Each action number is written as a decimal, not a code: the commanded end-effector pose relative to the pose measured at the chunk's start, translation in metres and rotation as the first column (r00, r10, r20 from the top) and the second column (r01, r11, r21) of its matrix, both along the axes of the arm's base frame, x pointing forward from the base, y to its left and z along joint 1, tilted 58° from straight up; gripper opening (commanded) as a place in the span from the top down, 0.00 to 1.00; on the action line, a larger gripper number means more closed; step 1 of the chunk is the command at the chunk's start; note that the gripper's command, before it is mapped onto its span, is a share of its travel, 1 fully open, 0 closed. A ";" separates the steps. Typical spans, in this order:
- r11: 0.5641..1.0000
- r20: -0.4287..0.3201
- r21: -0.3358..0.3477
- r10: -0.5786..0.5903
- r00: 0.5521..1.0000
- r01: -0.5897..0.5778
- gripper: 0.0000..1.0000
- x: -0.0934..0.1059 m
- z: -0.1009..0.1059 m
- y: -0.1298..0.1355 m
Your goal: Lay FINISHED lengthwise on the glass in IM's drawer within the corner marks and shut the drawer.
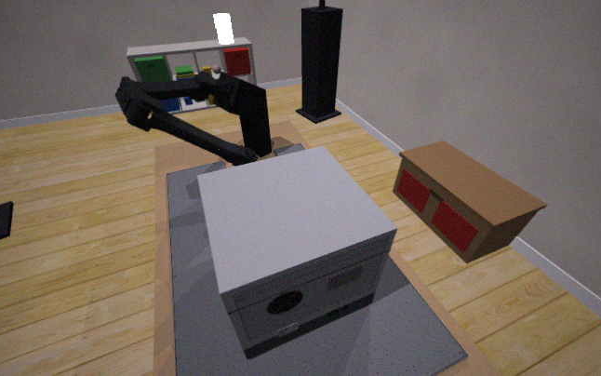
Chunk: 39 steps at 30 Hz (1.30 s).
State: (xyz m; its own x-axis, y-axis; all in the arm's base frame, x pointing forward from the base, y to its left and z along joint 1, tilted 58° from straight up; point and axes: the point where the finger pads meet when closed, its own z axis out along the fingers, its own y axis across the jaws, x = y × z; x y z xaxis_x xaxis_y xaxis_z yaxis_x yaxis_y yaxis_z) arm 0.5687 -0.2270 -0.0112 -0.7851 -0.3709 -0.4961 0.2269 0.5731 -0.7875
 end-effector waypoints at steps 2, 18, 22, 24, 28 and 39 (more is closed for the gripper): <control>1.000 0.000 0.006 0.028 1.000 -0.028 0.92 0.011 -0.004 0.012; 0.989 0.058 -0.033 0.143 0.988 -0.141 0.92 0.027 0.000 0.018; 0.989 0.058 -0.033 0.143 0.988 -0.141 0.92 0.030 0.000 0.018; 0.989 0.058 -0.033 0.143 0.988 -0.141 0.92 0.032 0.001 0.018; 0.989 0.058 -0.033 0.143 0.988 -0.141 0.92 0.037 0.003 0.019; 0.990 0.060 -0.032 0.143 0.988 -0.141 0.92 0.049 0.007 0.020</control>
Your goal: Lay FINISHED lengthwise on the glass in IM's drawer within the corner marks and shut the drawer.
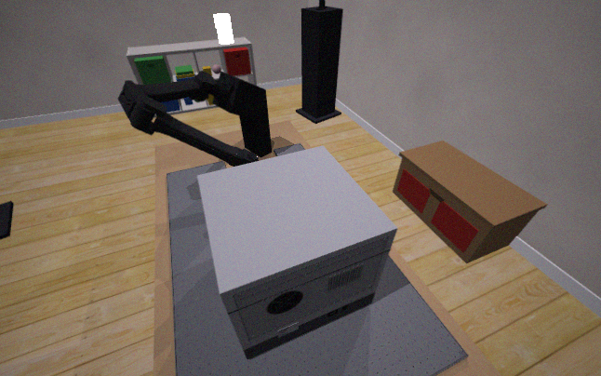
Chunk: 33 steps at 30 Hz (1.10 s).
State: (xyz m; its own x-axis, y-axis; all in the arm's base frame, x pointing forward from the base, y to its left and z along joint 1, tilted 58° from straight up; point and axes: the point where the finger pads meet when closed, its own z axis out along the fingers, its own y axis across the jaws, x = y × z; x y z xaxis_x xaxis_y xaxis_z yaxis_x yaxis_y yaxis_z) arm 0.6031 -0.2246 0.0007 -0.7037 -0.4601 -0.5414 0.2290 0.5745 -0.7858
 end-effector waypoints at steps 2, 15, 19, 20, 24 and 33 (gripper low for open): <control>0.999 -0.013 -0.001 0.041 0.999 -0.041 0.92 0.017 -0.004 0.018; 0.999 -0.007 0.004 0.033 0.999 -0.033 0.92 0.025 -0.001 0.015; 1.000 -0.006 0.003 0.031 0.999 -0.031 0.92 0.025 -0.001 0.014; 1.000 -0.006 0.003 0.031 0.999 -0.031 0.92 0.025 -0.001 0.014; 1.000 -0.006 0.003 0.031 0.999 -0.031 0.92 0.025 -0.001 0.014; 1.000 -0.006 0.003 0.031 0.999 -0.031 0.92 0.025 -0.001 0.014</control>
